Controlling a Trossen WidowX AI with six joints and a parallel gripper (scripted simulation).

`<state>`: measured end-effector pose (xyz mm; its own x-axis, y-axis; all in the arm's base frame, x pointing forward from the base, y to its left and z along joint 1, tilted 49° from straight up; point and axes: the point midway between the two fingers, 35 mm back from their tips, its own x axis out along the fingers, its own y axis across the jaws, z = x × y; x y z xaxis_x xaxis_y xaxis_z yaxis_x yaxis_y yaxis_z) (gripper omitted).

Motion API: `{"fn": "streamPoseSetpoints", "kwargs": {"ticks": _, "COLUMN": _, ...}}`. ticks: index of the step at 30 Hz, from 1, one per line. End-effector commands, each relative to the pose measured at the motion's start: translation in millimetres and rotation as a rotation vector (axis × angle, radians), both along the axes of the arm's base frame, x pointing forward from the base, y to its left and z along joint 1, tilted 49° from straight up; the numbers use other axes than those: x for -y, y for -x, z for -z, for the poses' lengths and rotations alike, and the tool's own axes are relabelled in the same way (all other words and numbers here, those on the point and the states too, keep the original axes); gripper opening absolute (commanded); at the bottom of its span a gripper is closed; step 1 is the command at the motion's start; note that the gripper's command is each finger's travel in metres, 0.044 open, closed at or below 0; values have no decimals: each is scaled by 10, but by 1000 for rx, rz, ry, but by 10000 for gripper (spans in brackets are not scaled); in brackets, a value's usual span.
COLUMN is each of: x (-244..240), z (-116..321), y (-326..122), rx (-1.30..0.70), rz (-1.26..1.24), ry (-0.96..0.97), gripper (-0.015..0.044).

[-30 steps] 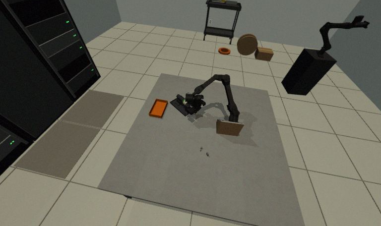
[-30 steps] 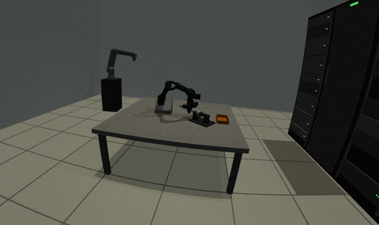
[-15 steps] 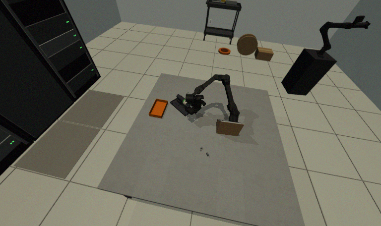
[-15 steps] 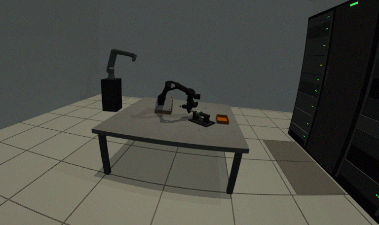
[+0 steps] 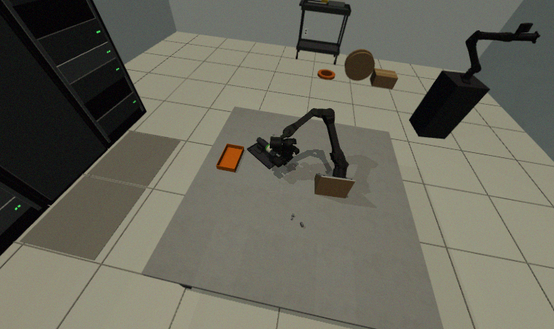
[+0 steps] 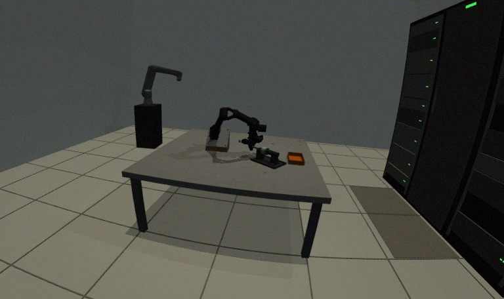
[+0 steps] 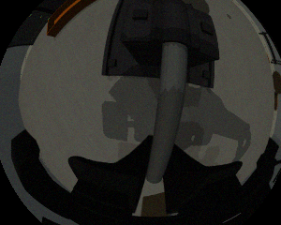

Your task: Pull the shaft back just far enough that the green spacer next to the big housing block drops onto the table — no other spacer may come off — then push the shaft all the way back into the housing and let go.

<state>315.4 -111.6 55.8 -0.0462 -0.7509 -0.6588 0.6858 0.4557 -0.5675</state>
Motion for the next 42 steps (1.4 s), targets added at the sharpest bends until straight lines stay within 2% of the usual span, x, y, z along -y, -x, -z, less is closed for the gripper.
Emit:
{"fn": "streamPoseSetpoints", "kwargs": {"ticks": 1, "x": -7, "z": 7, "y": 8, "rx": 0, "rz": 2, "ry": -3, "gripper": 0}}
{"fn": "streamPoseSetpoints", "kwargs": {"ticks": 42, "x": -27, "z": 28, "y": 39, "rx": 0, "rz": 2, "ry": -3, "gripper": 0}}
